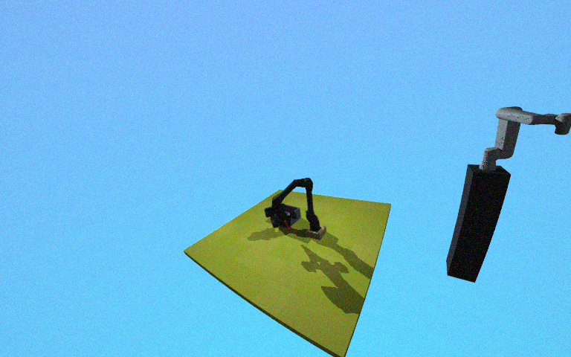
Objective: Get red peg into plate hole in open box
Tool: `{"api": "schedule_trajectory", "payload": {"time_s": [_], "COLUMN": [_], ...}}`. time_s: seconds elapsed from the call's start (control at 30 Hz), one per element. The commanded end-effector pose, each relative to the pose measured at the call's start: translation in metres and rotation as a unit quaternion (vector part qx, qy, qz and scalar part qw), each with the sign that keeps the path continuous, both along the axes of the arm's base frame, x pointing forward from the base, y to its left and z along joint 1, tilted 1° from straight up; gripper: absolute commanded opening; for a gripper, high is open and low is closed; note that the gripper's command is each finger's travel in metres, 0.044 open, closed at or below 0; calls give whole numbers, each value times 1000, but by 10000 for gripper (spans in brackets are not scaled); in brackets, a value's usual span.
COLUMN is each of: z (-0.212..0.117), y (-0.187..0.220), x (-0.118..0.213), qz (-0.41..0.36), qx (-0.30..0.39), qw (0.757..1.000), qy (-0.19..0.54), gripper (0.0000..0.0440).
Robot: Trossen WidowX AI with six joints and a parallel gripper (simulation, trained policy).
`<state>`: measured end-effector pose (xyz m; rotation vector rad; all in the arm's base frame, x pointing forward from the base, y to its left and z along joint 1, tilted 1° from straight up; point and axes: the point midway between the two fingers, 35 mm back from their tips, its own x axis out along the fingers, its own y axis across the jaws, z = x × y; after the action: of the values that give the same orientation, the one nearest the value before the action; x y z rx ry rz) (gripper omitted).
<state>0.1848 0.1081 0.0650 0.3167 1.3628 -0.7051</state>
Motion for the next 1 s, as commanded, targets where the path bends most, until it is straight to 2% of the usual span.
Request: {"api": "schedule_trajectory", "payload": {"time_s": [0.0,0.43,0.97], "z": [15,54,69], "y": [-2,-29,-85], "x": [8,45,98], "qz": [-4,-69,-139], "qx": [0,-9,-17], "qw": [1000,995,983], "qy": [-16,-73,-117], "gripper": [0,0,0]}}
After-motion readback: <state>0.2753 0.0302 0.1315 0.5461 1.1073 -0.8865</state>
